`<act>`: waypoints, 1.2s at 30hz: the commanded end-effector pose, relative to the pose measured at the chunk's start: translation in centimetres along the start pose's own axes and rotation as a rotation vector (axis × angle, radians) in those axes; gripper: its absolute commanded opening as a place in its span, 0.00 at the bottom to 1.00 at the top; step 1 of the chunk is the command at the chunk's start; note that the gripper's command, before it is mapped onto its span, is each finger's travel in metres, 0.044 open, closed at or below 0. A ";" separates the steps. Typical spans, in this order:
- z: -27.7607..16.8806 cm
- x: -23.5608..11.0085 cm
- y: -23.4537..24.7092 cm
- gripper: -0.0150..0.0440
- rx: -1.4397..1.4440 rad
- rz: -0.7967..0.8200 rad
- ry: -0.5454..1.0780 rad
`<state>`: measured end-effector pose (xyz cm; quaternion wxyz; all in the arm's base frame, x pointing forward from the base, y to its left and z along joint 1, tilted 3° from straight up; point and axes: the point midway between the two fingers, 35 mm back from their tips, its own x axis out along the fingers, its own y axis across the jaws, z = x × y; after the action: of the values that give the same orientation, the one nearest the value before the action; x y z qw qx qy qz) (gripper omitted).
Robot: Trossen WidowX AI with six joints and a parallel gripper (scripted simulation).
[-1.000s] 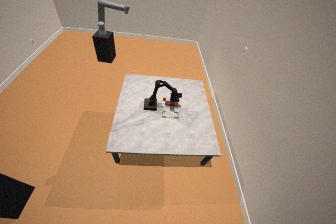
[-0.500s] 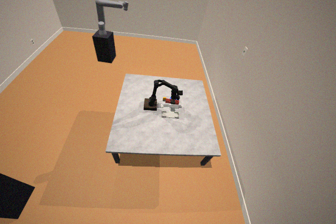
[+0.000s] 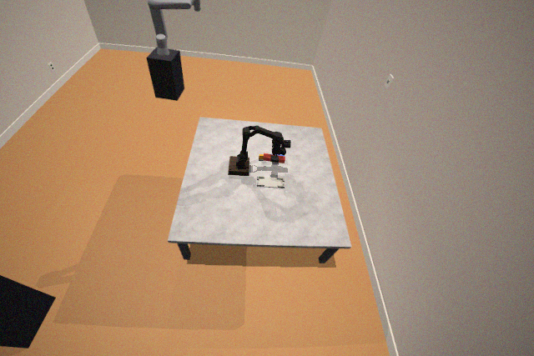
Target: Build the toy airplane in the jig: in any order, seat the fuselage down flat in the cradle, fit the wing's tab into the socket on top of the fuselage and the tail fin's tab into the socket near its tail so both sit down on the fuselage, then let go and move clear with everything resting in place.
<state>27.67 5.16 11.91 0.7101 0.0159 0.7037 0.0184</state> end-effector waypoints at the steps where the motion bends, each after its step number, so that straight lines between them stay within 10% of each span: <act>1: 0.1 0.0 -0.6 0.25 -0.006 0.001 0.002; 36: 0.3 4.6 -10.9 0.25 -0.066 -0.007 0.013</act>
<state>28.18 -4.72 7.34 0.7069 -0.0042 0.7065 0.0349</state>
